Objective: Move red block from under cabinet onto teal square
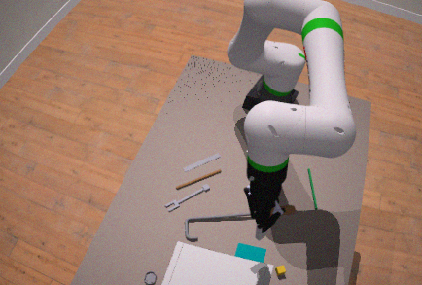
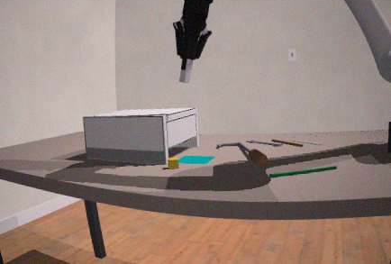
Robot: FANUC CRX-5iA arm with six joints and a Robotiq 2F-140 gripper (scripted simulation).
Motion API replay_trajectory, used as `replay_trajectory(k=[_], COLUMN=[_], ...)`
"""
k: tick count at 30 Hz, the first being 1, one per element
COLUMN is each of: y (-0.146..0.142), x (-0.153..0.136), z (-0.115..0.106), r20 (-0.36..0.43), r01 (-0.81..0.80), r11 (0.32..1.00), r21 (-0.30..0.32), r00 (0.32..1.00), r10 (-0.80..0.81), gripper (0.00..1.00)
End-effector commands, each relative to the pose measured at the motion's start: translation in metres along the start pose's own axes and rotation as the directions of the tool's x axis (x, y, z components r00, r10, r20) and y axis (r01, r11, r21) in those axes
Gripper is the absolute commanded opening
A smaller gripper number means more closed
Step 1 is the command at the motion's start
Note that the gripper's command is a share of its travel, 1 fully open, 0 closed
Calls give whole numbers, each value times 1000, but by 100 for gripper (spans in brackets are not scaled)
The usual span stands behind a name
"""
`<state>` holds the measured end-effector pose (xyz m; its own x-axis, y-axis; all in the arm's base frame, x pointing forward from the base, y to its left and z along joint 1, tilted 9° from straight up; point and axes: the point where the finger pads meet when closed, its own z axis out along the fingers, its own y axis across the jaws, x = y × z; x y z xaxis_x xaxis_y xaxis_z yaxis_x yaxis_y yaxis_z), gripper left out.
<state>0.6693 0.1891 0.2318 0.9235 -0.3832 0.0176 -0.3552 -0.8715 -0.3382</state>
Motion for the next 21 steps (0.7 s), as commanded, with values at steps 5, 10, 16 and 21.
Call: replay_trajectory(k=[5, 10, 16, 21], y=[24, 56, 82, 85], x=[-88, -151, -190, -194], z=[8, 15, 20, 20], r20=[39, 108, 156, 162], r01=[232, 412, 522, 534], r11=[971, 905, 844, 837], r21=[-62, -104, -122, -123], r00=[972, 910, 850, 843], r10=[-230, -401, -503, -514], gripper=[0, 0, 0, 0])
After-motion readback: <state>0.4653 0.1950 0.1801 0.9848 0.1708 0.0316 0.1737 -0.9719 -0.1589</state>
